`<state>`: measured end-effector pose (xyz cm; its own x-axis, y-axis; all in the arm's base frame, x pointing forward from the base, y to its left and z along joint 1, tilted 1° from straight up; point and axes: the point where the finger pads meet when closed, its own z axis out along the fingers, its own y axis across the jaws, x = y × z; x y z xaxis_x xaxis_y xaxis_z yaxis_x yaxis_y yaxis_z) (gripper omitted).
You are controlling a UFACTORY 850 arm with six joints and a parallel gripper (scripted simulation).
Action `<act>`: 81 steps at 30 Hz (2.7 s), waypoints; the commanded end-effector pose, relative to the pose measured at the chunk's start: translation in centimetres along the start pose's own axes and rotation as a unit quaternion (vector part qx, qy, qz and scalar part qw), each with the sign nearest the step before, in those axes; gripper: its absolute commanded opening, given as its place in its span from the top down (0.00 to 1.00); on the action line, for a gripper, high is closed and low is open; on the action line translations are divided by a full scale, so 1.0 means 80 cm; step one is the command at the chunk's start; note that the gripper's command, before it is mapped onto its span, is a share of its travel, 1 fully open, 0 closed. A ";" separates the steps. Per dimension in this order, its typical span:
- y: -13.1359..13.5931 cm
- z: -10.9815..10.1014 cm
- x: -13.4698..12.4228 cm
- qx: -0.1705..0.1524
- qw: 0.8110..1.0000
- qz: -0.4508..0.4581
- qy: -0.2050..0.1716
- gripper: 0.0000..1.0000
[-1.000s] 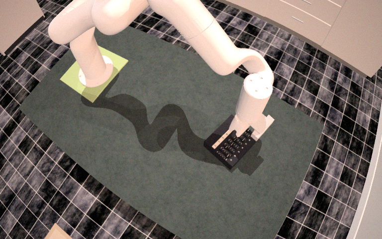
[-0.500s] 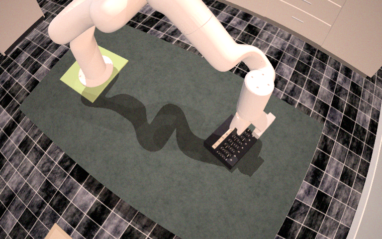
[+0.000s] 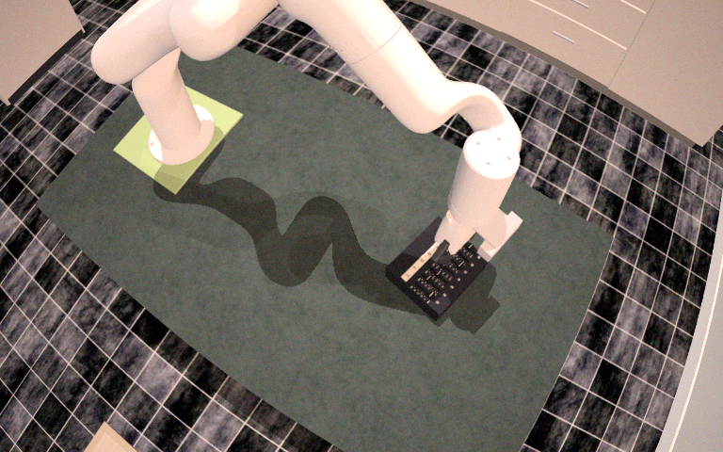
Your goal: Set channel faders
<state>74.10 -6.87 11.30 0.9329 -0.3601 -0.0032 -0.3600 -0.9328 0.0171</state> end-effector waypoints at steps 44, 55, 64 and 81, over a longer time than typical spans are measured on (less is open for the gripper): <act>0.000 -0.095 0.001 0.001 1.000 0.000 0.002 0.00; 0.000 -0.095 0.001 0.001 1.000 0.000 0.002 0.00; 0.000 -0.095 0.001 0.001 1.000 0.000 0.002 0.00; 0.000 -0.095 0.001 0.001 1.000 0.000 0.002 0.00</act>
<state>74.18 -6.76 18.76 0.9329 -0.3601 -0.0022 -0.3600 -0.9328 0.0168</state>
